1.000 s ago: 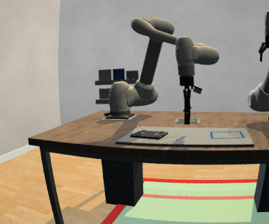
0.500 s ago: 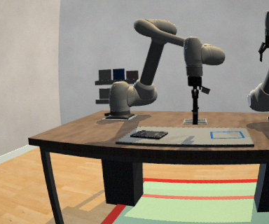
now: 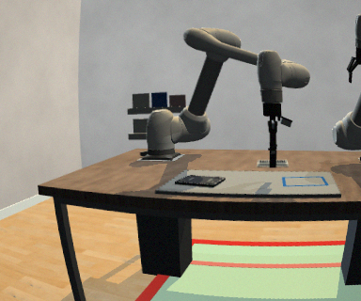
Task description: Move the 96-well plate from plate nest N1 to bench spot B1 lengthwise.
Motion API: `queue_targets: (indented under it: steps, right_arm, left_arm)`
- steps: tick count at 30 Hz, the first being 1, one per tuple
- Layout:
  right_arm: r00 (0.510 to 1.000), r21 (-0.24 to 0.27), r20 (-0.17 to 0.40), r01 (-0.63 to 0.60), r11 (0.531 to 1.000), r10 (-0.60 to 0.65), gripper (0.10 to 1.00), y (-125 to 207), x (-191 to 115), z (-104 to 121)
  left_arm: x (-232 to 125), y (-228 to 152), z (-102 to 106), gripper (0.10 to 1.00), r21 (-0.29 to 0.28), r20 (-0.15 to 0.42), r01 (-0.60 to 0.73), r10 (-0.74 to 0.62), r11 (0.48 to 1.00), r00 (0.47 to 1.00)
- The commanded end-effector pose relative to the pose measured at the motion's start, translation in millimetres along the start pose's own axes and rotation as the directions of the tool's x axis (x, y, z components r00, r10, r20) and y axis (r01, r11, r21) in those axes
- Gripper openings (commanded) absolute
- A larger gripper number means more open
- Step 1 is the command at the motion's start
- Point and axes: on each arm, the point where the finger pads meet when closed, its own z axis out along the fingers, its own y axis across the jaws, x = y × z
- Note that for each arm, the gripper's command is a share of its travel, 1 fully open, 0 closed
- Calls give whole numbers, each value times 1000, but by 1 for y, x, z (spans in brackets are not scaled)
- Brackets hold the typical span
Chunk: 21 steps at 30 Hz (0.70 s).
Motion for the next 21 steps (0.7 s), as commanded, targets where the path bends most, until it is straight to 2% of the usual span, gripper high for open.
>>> queue_targets:
  steps: [1,21]
  right_arm:
    - [1000,-1,-2,0,1000,0,605,0,12,-1]
    - [1000,-1,-2,0,1000,0,605,-2,69,0]
  left_arm:
    - [0,0,0,1000,0,0,0,0,1000,1000]
    - [0,0,0,1000,0,0,0,0,1000,1000]
